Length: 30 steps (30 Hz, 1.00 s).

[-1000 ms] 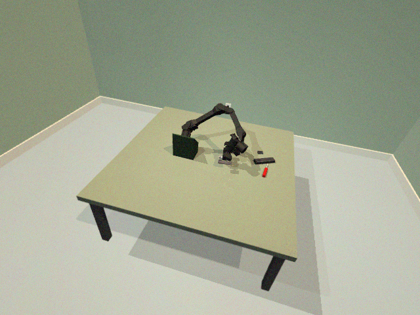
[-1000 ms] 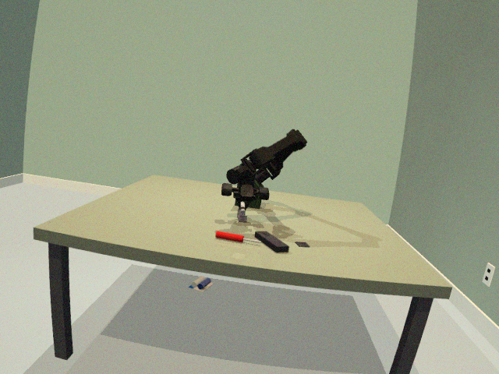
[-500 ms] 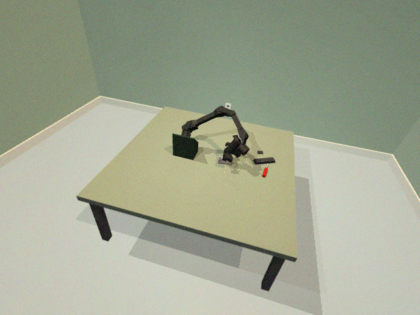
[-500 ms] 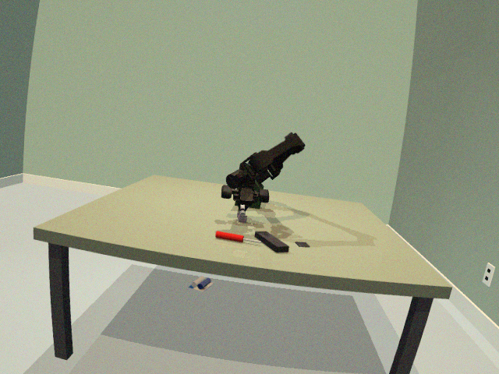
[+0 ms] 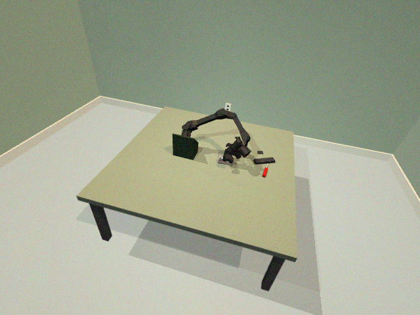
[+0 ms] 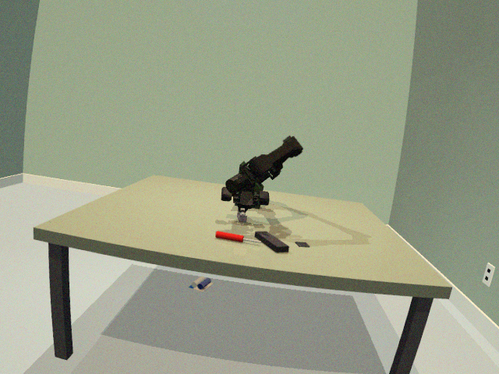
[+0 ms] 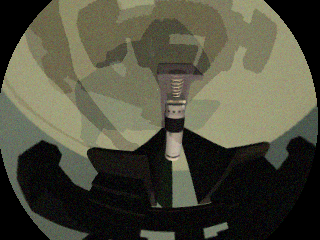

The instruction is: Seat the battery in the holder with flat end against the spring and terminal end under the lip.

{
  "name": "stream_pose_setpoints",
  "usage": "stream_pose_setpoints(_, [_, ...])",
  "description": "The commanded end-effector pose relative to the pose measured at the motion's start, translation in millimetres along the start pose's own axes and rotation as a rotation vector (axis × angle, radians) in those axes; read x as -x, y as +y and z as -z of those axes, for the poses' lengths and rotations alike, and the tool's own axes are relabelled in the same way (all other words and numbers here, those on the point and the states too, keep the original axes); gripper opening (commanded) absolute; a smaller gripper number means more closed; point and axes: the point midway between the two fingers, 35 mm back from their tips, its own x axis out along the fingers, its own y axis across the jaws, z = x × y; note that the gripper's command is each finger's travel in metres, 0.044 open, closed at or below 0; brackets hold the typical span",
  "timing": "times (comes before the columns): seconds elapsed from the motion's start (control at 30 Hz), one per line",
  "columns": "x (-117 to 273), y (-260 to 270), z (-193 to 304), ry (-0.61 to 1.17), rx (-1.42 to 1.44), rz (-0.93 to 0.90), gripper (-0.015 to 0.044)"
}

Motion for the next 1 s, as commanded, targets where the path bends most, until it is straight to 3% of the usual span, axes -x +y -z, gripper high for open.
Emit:
stream_pose_setpoints(0.0, [0,-1,-1,0.011,0.004,0.002,0.0063])
stream_pose_setpoints(0.97, [5,0,-15,0.015,0.005,0.001,0.0063])
